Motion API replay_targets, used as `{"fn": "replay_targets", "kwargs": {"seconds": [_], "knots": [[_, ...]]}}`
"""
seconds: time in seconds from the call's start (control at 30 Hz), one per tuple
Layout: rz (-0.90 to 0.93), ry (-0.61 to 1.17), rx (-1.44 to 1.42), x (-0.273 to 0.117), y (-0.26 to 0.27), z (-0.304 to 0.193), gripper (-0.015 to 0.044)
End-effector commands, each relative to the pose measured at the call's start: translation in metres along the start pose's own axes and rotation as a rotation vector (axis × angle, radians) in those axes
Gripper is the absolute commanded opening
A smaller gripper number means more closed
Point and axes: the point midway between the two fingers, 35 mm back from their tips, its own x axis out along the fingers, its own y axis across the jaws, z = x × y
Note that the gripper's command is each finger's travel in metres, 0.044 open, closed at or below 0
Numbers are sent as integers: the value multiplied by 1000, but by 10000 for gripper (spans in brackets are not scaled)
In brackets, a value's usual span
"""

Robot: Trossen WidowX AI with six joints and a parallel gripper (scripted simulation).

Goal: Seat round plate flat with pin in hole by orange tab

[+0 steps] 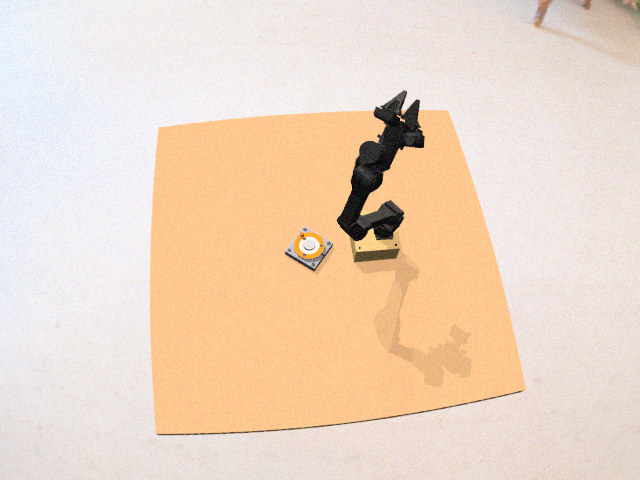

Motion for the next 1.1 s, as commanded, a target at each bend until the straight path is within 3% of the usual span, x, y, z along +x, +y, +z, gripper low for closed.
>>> {"fn": "replay_targets", "kwargs": {"seconds": [0.0,0.3,0.47,0.83,1.07], "knots": [[-5,7,8,1,-2,0,374],[-189,308,97,59,-92,-31,137],[-276,585,63,81,-147,-95,6],[-265,1117,-80,49,-195,-236,0],[-150,1531,-238,-29,-205,-332,0]]}}
